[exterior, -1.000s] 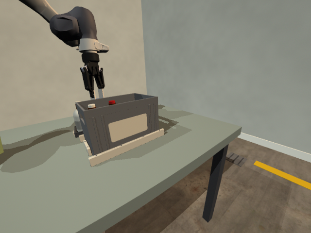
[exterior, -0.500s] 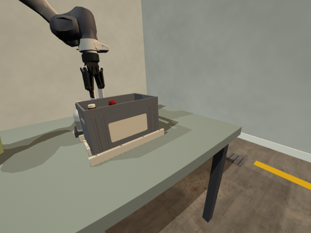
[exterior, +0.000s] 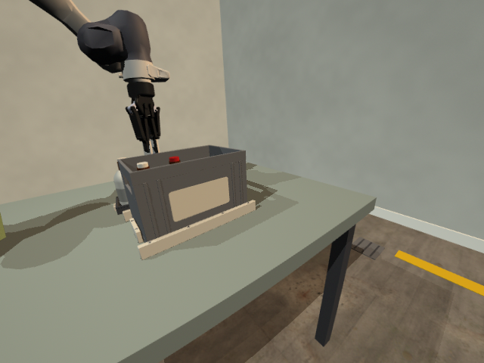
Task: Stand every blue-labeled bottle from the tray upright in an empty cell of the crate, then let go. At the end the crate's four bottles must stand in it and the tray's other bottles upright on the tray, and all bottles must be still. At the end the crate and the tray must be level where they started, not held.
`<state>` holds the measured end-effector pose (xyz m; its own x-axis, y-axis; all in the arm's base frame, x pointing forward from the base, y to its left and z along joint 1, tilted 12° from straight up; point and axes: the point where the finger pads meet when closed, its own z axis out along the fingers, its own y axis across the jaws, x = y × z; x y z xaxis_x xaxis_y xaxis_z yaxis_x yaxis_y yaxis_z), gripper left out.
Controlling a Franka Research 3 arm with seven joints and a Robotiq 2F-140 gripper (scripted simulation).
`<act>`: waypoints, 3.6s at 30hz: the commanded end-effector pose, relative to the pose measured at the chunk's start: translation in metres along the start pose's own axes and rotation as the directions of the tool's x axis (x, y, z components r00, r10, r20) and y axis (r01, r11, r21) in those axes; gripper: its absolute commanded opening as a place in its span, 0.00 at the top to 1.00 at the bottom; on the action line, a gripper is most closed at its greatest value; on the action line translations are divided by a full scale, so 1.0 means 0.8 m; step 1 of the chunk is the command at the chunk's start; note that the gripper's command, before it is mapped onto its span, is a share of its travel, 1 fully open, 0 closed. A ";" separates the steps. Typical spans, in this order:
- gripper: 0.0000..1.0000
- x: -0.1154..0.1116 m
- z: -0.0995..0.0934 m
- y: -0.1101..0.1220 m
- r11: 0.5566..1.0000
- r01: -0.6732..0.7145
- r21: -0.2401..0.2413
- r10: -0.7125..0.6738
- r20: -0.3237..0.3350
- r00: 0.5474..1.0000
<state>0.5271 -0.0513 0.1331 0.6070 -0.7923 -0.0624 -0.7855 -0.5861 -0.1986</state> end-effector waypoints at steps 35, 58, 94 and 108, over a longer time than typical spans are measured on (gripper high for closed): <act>1.00 -0.002 0.003 0.001 1.000 0.000 -0.004 0.000 0.001 1.000; 1.00 -0.002 0.003 0.001 1.000 0.000 -0.004 0.000 0.001 1.000; 1.00 -0.003 -0.023 0.001 1.000 0.000 -0.004 0.000 0.001 1.000; 1.00 -0.004 -0.041 0.002 1.000 0.000 -0.004 0.000 0.001 1.000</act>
<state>0.5182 -0.0525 0.1576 0.6082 -0.7909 -0.0676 -0.7862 -0.5885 -0.1884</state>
